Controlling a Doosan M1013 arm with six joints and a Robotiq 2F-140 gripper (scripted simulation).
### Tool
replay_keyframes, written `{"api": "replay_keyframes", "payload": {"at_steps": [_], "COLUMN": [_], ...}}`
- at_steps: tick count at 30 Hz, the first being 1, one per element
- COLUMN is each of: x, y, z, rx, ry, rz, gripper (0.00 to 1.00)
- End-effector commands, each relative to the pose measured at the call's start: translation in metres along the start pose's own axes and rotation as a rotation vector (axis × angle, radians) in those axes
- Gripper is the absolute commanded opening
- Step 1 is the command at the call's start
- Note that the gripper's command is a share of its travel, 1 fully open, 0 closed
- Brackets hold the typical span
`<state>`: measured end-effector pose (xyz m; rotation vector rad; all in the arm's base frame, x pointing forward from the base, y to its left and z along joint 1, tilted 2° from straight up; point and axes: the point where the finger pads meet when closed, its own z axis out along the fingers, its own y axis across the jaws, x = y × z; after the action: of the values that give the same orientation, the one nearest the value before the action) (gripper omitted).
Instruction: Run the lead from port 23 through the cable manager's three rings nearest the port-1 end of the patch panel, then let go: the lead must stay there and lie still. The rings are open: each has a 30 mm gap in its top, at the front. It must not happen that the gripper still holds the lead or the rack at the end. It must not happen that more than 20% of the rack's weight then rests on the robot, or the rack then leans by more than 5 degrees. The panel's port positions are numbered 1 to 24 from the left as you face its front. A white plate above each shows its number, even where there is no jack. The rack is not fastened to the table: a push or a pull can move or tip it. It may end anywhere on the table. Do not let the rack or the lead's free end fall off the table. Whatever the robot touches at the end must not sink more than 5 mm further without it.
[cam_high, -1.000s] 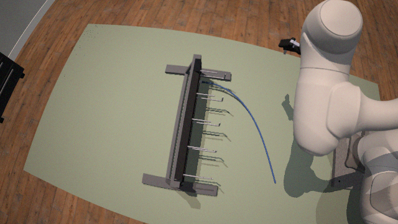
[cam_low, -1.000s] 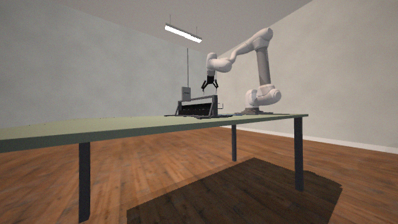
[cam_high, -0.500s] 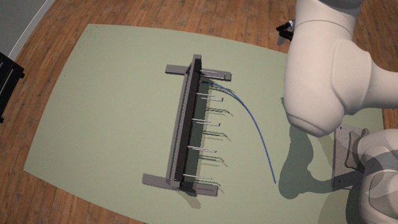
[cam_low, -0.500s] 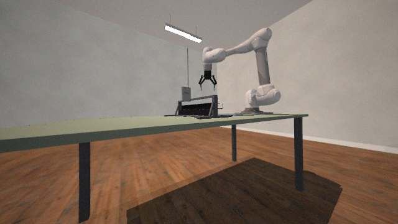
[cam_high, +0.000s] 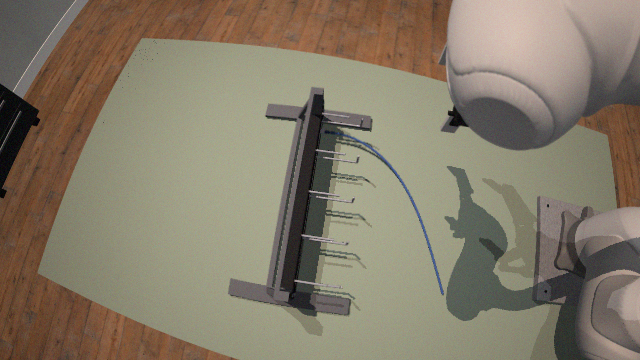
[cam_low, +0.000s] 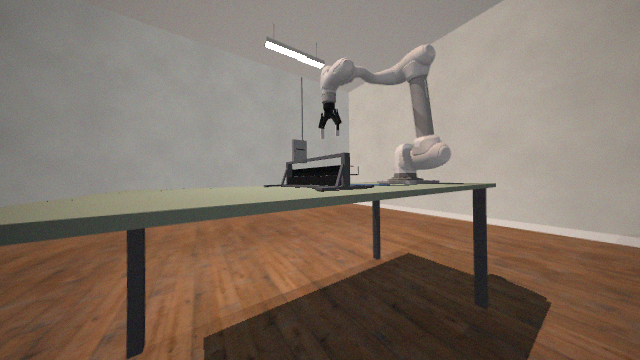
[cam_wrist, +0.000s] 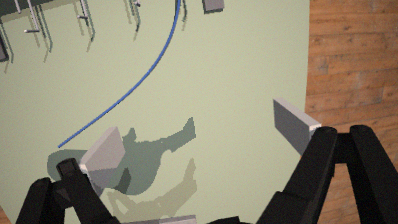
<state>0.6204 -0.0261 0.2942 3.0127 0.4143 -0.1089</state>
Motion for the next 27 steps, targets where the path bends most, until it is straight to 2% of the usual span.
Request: {"api": "replay_keyframes", "payload": {"at_steps": [1, 4, 6, 11, 12, 26, 27], "x": [0.018, 0.029, 0.030, 0.030, 0.027, 0.008, 0.008], "y": [-0.008, -0.013, -0.037, -0.042, -0.054, -0.118, -0.118], "z": [-0.017, -0.028, -0.014, -0.010, 0.000, 0.054, 0.054], "rx": [0.053, 0.085, 0.089, 0.087, 0.081, 0.052, 0.052], "ry": [0.043, 0.063, 0.078, 0.079, 0.081, 0.092, 0.092], "rz": [0.153, 0.237, 0.075, 0.033, -0.080, -0.667, -0.667], "gripper": [1.00, 1.00, 1.00, 1.00, 1.00, 1.00, 1.00]}}
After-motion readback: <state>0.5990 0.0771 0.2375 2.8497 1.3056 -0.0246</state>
